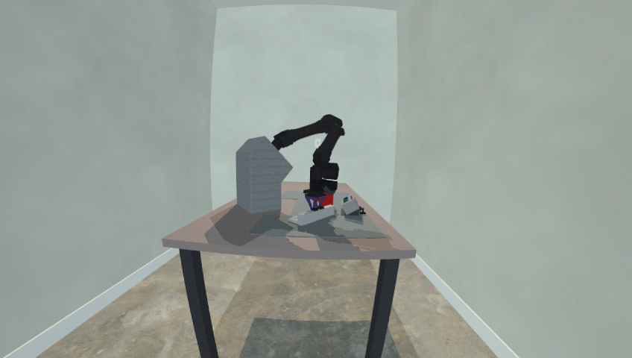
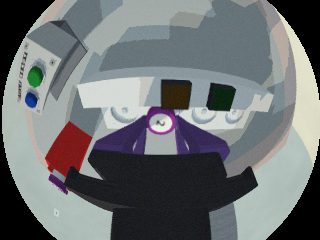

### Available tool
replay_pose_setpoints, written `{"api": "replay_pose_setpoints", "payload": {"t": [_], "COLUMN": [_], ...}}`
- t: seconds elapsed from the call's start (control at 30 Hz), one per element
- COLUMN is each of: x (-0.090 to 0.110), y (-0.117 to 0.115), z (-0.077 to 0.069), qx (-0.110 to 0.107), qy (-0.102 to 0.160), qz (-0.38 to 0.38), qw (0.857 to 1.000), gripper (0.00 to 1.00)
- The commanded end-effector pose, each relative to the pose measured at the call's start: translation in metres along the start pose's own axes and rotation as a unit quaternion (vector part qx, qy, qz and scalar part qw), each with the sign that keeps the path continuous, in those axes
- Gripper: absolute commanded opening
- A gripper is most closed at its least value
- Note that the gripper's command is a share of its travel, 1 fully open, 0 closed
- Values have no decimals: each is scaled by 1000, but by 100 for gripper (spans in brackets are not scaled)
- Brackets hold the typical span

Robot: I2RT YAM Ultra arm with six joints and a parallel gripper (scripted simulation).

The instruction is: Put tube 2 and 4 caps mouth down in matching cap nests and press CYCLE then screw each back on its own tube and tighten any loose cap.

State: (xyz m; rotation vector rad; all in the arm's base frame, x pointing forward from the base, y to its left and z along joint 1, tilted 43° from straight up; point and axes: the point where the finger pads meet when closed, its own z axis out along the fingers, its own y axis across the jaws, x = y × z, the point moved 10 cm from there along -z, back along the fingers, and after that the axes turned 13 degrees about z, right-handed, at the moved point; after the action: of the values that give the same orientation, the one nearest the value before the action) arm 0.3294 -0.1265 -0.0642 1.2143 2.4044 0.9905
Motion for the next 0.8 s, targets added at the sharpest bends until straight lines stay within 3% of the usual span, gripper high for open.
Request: {"api": "replay_pose_setpoints", "payload": {"t": [0.0, 0.77], "x": [-6, -7], "y": [-3, -5], "z": [-5, -6], "qx": [-1, -1], "qy": [-10, -10], "qz": [3, 3], "qw": [1000, 1000], "gripper": [0, 0]}}
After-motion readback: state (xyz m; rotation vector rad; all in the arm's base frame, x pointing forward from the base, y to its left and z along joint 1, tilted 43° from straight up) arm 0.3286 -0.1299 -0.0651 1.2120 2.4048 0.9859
